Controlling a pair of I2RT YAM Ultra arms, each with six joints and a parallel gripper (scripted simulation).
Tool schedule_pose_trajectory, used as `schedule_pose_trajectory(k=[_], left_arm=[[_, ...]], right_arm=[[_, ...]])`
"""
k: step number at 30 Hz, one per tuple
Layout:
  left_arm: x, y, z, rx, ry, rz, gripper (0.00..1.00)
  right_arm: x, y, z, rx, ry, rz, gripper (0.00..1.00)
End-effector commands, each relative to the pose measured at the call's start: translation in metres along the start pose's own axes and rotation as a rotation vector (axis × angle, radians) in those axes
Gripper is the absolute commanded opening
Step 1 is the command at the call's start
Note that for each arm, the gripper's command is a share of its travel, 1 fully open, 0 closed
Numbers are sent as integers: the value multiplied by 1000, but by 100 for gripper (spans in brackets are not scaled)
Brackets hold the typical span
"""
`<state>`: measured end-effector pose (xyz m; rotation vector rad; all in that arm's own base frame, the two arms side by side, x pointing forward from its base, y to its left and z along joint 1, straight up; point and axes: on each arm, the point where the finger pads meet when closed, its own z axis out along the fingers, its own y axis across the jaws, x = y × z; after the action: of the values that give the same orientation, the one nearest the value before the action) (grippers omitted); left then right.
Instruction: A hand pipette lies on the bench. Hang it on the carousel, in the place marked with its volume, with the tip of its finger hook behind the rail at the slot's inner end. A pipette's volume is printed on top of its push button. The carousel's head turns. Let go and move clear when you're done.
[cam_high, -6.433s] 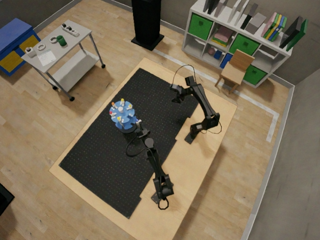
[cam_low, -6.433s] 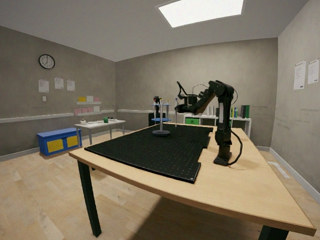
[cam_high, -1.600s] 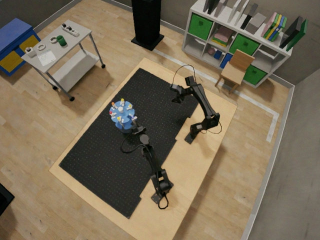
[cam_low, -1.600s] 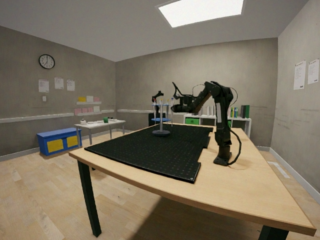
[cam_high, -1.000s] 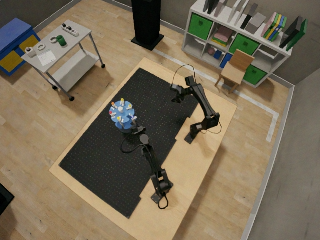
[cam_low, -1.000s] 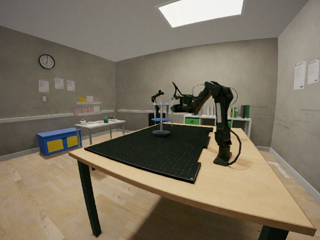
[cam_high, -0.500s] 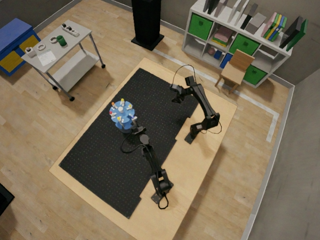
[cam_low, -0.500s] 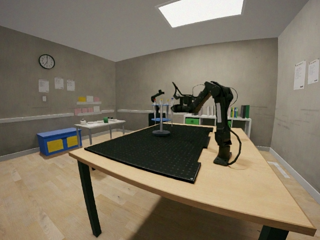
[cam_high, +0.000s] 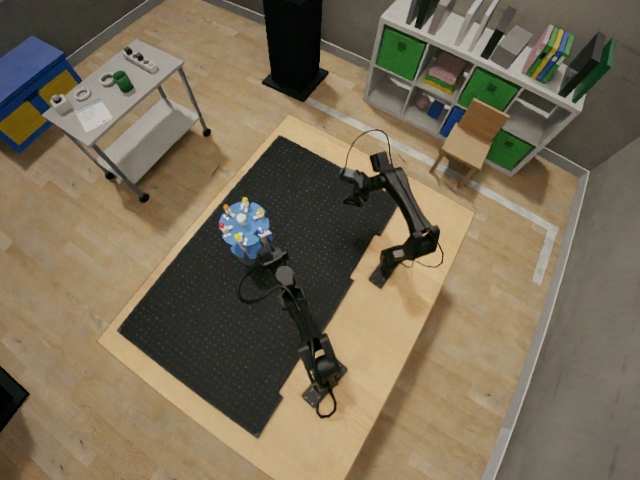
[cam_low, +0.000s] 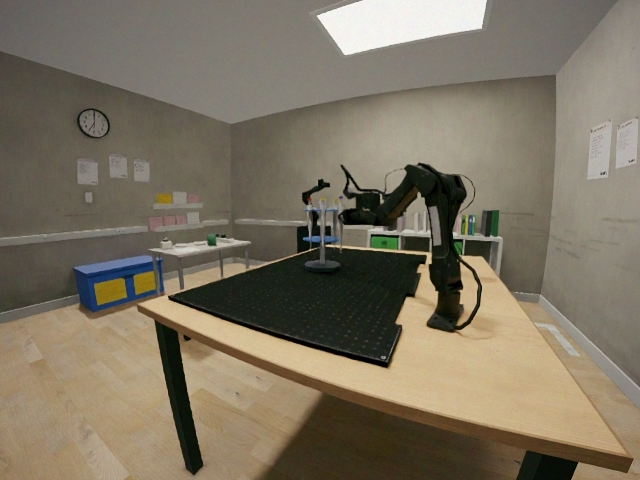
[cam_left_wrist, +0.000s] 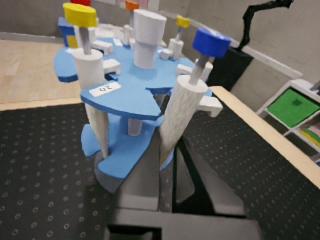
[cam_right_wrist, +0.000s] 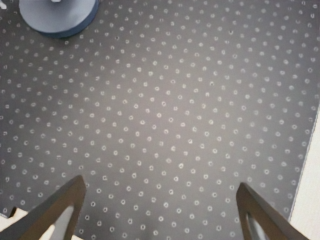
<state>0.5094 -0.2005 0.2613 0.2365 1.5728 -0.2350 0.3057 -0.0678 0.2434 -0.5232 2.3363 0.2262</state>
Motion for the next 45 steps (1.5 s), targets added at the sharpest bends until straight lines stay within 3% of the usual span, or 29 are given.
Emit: schedule_pose_trajectory(k=[1, 7, 45], left_arm=[[-13, 5, 7, 2, -24, 7, 12], [-33, 2, 4, 9, -73, 3, 12], [-33, 3, 4, 4, -72, 3, 12]], right_arm=[[-8, -3, -5, 12, -32, -18, 100], [-8, -3, -5, 12, -32, -18, 100], [-8, -3, -5, 12, -32, -18, 100]])
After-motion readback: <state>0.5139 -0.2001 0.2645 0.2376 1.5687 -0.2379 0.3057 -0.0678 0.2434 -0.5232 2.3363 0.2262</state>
